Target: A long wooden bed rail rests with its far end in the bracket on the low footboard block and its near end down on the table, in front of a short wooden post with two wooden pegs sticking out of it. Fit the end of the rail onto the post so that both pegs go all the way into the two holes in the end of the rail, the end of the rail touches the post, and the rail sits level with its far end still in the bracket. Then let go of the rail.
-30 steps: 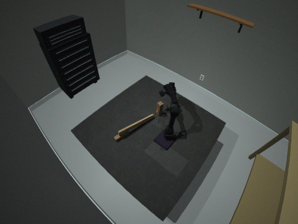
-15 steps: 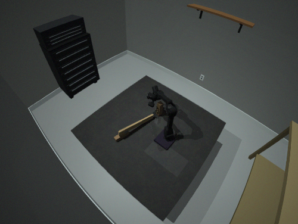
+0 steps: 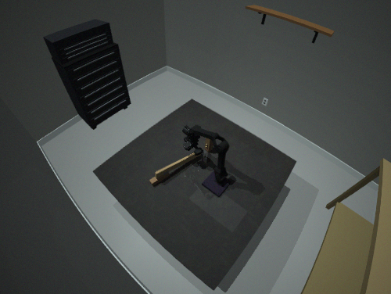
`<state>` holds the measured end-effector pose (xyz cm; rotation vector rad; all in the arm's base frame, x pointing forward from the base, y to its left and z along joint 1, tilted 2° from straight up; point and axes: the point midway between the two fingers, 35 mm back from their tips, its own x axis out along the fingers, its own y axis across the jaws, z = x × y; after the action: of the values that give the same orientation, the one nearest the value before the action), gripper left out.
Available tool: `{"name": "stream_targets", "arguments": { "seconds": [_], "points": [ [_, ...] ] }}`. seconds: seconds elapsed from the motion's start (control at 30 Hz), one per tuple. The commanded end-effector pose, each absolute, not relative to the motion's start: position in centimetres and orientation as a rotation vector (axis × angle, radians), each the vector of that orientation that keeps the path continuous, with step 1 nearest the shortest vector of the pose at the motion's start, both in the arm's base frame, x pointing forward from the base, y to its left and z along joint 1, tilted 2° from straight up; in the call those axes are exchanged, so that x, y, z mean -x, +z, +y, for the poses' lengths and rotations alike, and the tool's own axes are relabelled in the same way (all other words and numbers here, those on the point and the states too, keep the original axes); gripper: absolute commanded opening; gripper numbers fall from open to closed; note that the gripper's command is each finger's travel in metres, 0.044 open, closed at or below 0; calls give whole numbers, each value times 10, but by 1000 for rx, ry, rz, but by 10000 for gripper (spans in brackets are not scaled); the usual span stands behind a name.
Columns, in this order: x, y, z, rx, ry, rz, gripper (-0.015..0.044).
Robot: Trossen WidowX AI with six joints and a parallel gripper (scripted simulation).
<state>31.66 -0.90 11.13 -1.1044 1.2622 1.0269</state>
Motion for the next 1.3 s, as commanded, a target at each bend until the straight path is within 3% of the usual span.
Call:
{"name": "stream_targets", "arguments": {
  "seconds": [0.0, 1.27],
  "points": [
    [-307, 110, -7, 1141, 1087, 1279, 440],
    [-309, 57, -9, 1141, 1086, 1279, 440]
  ]
}}
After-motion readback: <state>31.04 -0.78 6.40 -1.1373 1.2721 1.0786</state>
